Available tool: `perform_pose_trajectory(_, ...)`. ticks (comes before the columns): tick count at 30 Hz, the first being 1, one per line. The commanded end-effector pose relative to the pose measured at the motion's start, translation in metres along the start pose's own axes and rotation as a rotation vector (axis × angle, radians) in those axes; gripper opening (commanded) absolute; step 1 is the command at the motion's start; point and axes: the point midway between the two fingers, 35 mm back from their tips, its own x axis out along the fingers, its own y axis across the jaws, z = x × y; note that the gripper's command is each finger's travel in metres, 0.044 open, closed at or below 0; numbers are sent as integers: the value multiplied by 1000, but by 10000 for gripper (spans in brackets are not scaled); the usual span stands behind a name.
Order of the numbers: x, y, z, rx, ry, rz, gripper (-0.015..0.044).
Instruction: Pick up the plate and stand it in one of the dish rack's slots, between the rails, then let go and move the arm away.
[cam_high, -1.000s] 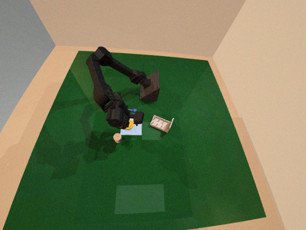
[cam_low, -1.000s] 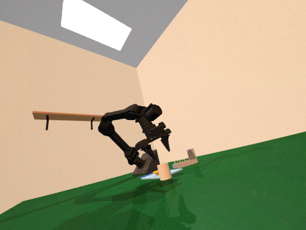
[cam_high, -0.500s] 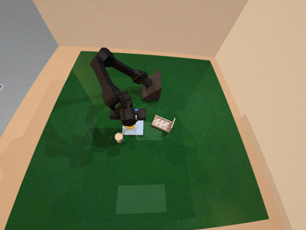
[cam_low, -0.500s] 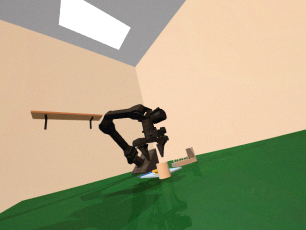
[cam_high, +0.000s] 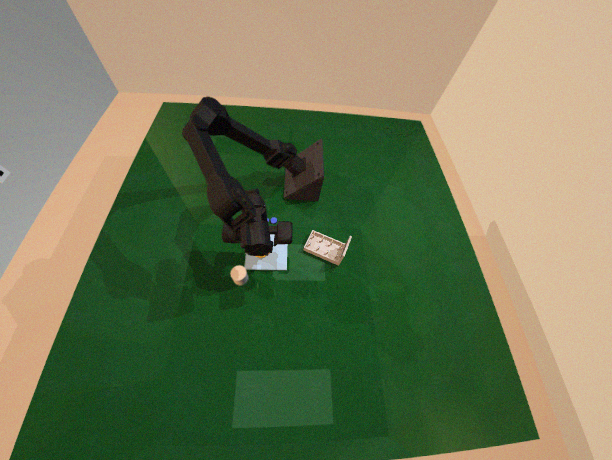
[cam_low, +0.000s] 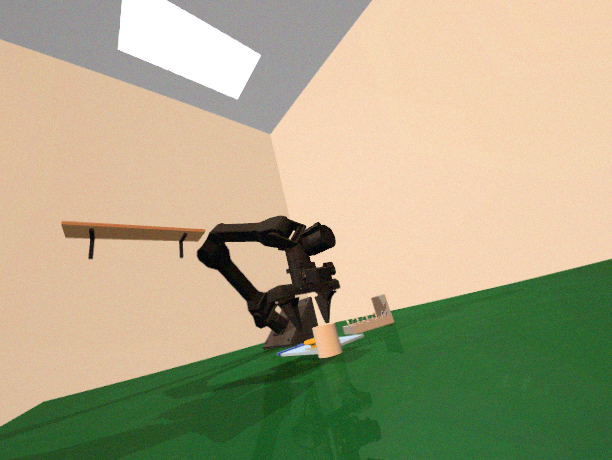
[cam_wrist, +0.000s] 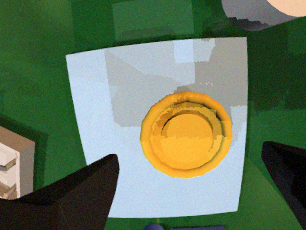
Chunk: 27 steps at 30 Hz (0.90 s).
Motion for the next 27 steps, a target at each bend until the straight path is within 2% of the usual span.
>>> perform_pose_trajectory(1,7,0,0,-5,0,-5,400)
perform_pose_trajectory(22,38,-1,-1,-4,0,-8,400)
perform_pose_trajectory(24,38,-1,-1,-4,0,-8,350)
perform_pose_trajectory(27,38,-1,-1,-4,0,-8,350)
